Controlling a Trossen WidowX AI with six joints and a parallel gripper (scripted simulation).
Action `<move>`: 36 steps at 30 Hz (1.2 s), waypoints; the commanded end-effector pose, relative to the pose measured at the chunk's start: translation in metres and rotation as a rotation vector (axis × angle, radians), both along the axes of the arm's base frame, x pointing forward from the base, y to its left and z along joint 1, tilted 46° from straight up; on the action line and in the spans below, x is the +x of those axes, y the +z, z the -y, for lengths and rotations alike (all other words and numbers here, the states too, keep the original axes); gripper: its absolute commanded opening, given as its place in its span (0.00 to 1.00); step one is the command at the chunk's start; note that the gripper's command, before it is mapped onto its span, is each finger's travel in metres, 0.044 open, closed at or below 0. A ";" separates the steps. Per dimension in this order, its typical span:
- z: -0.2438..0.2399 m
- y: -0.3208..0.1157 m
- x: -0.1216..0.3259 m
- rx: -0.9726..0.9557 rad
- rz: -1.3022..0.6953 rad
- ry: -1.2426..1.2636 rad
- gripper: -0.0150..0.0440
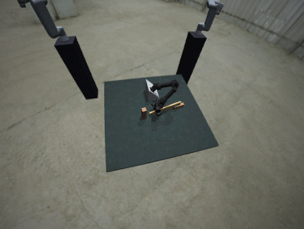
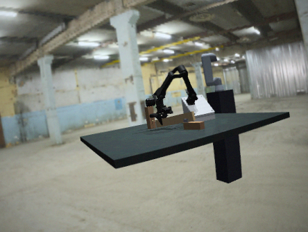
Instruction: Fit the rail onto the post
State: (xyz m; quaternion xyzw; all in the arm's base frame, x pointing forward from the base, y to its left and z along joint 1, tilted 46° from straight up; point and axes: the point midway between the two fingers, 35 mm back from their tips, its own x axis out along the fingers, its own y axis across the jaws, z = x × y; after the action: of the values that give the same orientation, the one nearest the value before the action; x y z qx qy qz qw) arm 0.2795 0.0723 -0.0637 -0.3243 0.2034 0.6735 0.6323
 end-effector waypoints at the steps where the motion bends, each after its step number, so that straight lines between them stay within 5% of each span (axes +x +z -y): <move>1: 0.003 0.003 0.002 0.004 0.006 -0.003 0.25; 36: 0.016 0.015 0.003 0.003 0.007 -0.003 0.25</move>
State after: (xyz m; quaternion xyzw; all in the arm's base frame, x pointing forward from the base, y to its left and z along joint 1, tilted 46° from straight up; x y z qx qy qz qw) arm 0.2806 0.0598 -0.0510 -0.3249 0.2024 0.6740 0.6318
